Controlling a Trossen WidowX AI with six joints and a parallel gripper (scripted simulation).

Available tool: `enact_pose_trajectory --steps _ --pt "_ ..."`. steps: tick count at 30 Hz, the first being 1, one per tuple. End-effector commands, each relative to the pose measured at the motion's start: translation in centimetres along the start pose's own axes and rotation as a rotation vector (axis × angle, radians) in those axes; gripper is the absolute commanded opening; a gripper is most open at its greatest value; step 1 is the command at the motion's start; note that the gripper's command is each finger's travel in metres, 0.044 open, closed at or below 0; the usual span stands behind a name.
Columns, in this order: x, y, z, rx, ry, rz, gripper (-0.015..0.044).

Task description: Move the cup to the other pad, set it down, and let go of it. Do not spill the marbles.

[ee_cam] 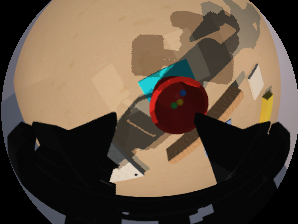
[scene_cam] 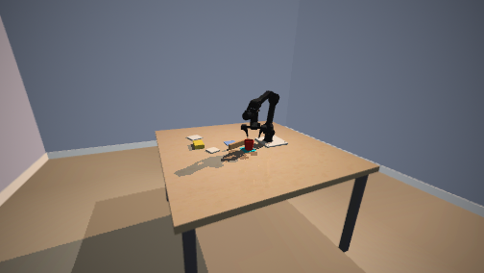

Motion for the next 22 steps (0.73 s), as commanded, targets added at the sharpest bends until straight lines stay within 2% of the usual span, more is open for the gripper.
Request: enact_pose_trajectory --steps 1,17,22 --pt "-0.1 -0.1 -1.0 0.007 -0.004 0.0 0.044" --pt "-0.1 0.1 -6.0 0.014 -0.004 0.005 0.044" --pt "-0.2 0.2 -6.2 0.014 -0.004 0.005 0.044"
Point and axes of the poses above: the point midway between the two fingers, 35 mm back from their tips, its own z axis out along the fingers, its own y axis across the jaws, x = y × z, the point moved 7 cm from there along -z, back along the fingers, and after that the axes turned 14 degrees about -z, right-handed, at the moved point
